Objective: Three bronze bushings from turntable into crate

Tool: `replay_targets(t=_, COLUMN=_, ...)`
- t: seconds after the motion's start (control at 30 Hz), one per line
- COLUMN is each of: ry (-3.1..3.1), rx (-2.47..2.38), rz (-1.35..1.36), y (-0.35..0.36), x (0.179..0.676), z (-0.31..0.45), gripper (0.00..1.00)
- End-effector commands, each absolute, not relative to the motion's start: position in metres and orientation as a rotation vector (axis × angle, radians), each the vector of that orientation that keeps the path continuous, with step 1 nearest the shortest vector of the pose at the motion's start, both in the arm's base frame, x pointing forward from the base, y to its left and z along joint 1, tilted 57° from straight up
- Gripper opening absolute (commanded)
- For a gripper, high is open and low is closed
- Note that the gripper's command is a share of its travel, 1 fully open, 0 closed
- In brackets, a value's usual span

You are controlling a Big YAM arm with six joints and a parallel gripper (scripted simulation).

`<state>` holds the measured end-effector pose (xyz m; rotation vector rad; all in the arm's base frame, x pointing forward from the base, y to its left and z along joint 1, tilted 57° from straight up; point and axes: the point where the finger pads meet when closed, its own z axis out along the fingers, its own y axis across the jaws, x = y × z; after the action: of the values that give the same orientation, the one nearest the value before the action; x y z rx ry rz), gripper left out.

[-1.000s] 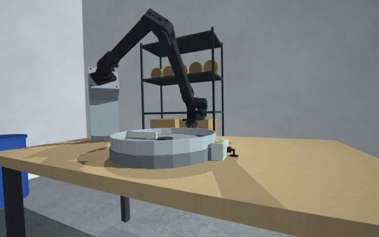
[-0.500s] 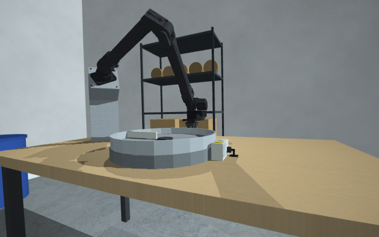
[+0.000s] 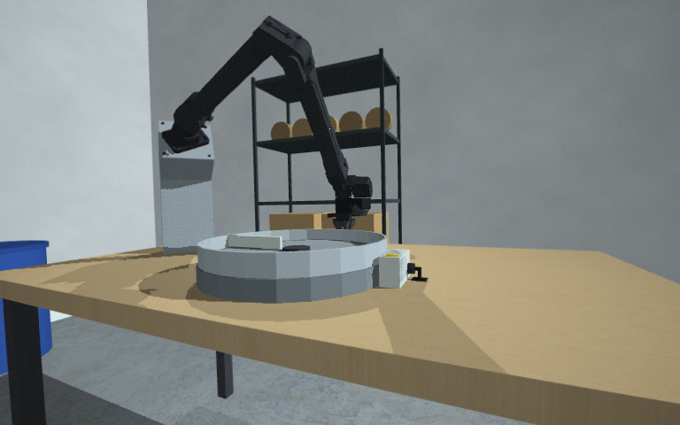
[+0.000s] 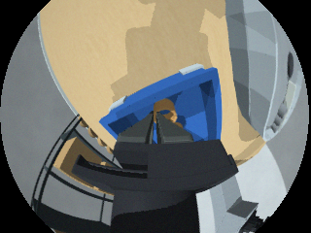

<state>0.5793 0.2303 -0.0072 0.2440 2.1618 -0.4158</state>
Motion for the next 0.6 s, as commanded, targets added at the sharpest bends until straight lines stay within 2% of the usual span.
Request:
replay_targets(t=0.0, ry=2.162, rx=0.231, rz=-0.413, y=0.2342, x=0.5813, z=-0.0110, gripper=0.00)
replay_targets(t=0.57, ry=2.162, rx=0.231, rz=-0.413, y=0.2339, x=0.5822, z=-0.0125, gripper=0.00)
